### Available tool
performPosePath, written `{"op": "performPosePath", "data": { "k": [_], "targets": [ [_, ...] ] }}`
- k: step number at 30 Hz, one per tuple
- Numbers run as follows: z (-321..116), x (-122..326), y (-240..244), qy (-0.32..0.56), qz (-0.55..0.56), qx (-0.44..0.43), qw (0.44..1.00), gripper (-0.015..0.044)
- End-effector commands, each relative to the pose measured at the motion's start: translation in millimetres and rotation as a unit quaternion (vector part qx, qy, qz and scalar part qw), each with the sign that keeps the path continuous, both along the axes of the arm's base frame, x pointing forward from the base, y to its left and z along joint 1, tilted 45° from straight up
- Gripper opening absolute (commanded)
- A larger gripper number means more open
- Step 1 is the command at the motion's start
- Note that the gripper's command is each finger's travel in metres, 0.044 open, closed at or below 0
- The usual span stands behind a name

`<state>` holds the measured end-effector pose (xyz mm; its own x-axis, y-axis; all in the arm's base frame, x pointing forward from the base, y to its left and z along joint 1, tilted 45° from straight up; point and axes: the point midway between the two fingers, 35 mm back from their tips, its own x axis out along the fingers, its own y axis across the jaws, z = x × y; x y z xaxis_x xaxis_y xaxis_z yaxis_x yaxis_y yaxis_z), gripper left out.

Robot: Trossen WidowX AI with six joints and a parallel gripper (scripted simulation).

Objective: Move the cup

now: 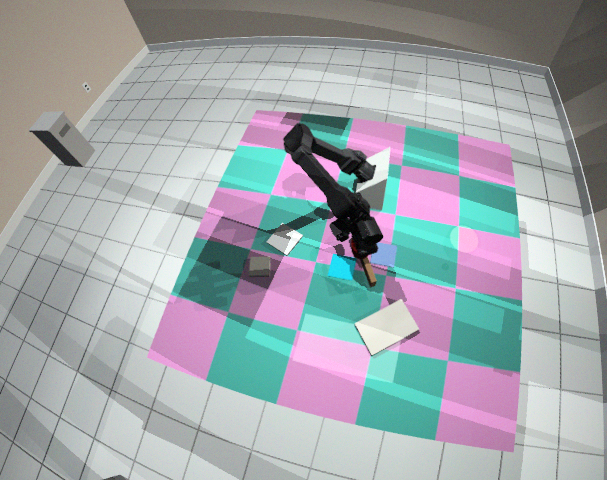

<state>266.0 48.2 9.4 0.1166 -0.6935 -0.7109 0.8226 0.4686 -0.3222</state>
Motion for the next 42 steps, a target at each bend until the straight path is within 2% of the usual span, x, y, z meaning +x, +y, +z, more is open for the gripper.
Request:
{"op": "performPosePath", "data": {
  "k": [1,20,42],
  "targets": [
    [11,9,-6,-0.005,0.003,0.000,1.000,0.0000],
    [47,39,-31,-0.006,0.002,-0.001,1.000,0.0000],
    [28,43,-49,-0.006,0.002,-0.001,1.000,0.0000]
  ]
}}
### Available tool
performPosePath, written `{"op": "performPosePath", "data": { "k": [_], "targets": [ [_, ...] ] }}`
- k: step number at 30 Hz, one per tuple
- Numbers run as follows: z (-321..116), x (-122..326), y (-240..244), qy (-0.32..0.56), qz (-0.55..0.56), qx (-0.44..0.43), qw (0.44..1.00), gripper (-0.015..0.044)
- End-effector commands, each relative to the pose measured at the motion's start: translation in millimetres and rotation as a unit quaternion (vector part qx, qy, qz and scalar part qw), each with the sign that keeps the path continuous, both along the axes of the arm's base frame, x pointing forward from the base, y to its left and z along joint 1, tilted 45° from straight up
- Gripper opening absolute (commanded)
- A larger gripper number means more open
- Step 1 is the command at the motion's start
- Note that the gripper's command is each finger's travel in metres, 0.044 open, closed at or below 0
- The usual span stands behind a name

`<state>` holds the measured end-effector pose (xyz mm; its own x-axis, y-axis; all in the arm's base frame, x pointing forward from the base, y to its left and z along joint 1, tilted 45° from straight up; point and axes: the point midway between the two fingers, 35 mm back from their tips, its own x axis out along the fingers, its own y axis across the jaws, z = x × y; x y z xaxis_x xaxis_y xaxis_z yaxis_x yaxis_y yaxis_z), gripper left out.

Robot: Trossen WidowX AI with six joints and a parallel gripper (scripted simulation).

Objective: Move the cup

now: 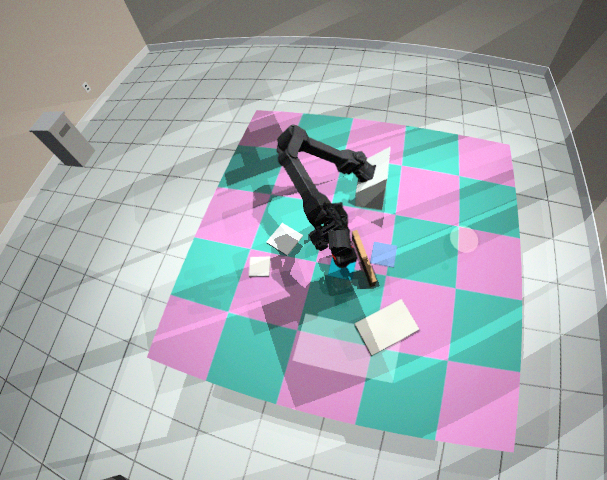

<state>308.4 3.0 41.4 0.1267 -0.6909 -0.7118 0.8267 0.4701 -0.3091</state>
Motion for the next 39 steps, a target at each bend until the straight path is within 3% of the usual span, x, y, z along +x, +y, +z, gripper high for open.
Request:
{"op": "performPosePath", "data": {
  "k": [1,39],
  "targets": [
    [-5,1,-5,0.001,0.002,-0.003,1.000,0.0000],
    [-33,6,-35,0.000,0.000,-0.001,1.000,0.0000]
  ]
}}
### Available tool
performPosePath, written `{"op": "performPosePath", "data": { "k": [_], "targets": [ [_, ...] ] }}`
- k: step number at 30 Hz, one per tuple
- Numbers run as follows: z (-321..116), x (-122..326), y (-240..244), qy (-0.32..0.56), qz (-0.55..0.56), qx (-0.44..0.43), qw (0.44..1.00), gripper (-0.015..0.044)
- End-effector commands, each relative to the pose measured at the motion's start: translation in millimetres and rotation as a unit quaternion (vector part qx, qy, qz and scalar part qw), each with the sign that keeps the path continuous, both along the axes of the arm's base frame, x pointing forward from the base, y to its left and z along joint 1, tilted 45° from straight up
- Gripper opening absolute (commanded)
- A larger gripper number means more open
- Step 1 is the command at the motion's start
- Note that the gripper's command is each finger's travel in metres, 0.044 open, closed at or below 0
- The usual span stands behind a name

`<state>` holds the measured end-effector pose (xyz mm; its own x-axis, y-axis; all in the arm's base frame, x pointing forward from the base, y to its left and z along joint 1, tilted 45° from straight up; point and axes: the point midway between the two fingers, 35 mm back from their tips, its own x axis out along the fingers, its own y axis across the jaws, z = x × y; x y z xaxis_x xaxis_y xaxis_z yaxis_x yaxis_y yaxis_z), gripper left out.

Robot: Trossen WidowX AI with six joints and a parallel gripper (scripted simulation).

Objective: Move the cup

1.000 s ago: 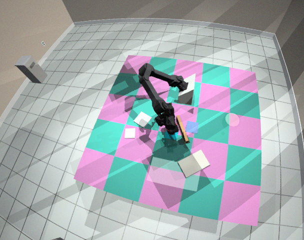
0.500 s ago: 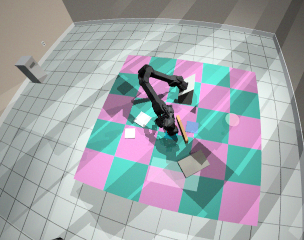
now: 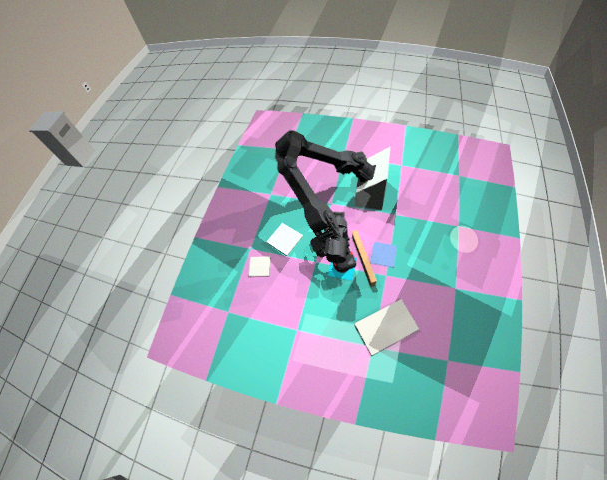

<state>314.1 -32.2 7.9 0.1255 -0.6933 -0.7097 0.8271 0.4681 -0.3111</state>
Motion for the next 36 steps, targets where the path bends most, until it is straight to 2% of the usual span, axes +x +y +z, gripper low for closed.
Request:
{"op": "performPosePath", "data": {
  "k": [1,6,11,36],
  "targets": [
    [0,0,1,-0.001,0.000,0.000,1.000,0.0000],
    [0,0,1,-0.001,0.000,0.000,1.000,0.0000],
    [0,0,1,-0.001,0.000,0.000,1.000,0.0128],
    [17,-3,19,0.000,0.001,0.000,1.000,0.0128]
  ]
}}
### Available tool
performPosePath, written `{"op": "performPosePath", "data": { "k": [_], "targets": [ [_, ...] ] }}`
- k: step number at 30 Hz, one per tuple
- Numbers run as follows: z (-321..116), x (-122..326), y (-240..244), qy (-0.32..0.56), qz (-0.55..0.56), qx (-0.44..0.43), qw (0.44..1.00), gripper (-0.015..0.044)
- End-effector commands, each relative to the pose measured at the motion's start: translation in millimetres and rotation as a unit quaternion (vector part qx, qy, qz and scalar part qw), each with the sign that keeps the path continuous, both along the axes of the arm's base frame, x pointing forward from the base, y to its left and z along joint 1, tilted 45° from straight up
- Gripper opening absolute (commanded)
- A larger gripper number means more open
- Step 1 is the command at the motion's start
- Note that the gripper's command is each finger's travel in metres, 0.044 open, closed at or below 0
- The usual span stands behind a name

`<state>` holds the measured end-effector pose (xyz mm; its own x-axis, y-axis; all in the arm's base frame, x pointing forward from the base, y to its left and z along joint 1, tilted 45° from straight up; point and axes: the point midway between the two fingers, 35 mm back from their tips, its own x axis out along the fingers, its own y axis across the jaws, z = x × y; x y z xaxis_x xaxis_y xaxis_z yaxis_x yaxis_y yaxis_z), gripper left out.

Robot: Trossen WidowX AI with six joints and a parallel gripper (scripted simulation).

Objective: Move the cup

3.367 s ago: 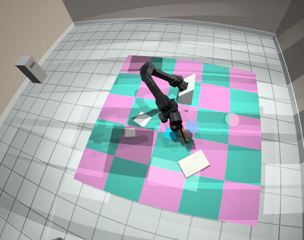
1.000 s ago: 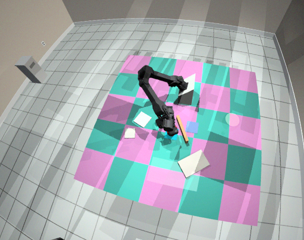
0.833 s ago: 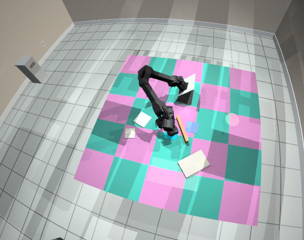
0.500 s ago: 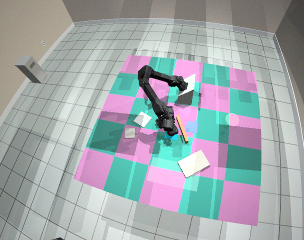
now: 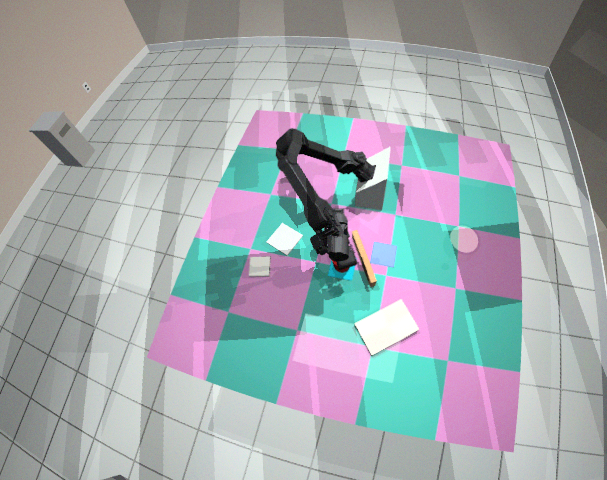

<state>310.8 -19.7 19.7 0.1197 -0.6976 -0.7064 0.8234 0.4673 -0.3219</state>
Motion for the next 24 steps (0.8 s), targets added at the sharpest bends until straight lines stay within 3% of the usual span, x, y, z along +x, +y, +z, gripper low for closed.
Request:
{"op": "performPosePath", "data": {
  "k": [1,21,24],
  "targets": [
    [7,0,7,-0.004,0.001,0.003,1.000,0.0128],
    [25,-7,24,-0.004,0.002,0.002,1.000,0.0128],
    [21,-6,21,0.000,0.002,-0.002,1.000,0.0206]
  ]
}}
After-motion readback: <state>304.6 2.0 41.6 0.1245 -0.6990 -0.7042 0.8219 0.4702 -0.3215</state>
